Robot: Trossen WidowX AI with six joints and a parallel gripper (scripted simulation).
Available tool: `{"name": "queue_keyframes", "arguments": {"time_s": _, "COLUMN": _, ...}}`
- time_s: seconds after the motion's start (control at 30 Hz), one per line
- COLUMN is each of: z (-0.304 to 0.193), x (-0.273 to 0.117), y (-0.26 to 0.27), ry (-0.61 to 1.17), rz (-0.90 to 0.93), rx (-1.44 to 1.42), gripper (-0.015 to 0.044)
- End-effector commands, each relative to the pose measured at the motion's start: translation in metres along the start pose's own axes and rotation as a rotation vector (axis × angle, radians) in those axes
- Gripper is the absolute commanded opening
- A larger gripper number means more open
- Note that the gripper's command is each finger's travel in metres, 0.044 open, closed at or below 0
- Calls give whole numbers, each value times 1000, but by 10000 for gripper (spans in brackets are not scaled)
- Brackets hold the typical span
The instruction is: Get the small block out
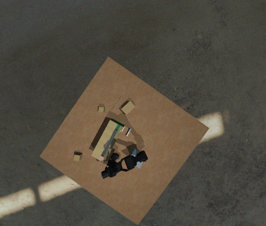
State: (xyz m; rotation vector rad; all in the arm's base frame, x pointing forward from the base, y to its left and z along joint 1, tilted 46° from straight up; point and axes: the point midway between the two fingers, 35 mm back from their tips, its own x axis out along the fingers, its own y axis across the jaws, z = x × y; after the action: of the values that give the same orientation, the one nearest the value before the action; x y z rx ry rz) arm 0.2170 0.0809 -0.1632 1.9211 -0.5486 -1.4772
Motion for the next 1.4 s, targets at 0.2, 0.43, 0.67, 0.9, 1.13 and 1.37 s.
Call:
{"name": "queue_keyframes", "arguments": {"time_s": 0.2, "z": -18, "x": -36, "y": -2, "ry": 13, "rz": -21, "rx": 18, "gripper": 0}}
{"name": "queue_keyframes", "arguments": {"time_s": 0.43, "z": -31, "x": -57, "y": 9, "ry": 22, "rz": -64, "rx": -66, "gripper": 0}}
{"name": "queue_keyframes", "arguments": {"time_s": 0.67, "z": -42, "x": -78, "y": 23, "ry": 28, "rz": -116, "rx": -148, "gripper": 0}}
{"name": "queue_keyframes", "arguments": {"time_s": 0.9, "z": -49, "x": -94, "y": 35, "ry": 46, "rz": -149, "rx": -218, "gripper": 0}}
{"name": "queue_keyframes", "arguments": {"time_s": 1.13, "z": -58, "x": -117, "y": 51, "ry": 86, "rz": -184, "rx": -324, "gripper": 0}}
{"name": "queue_keyframes", "arguments": {"time_s": 1.37, "z": -60, "x": -124, "y": 57, "ry": 102, "rz": -195, "rx": -360, "gripper": 0}}
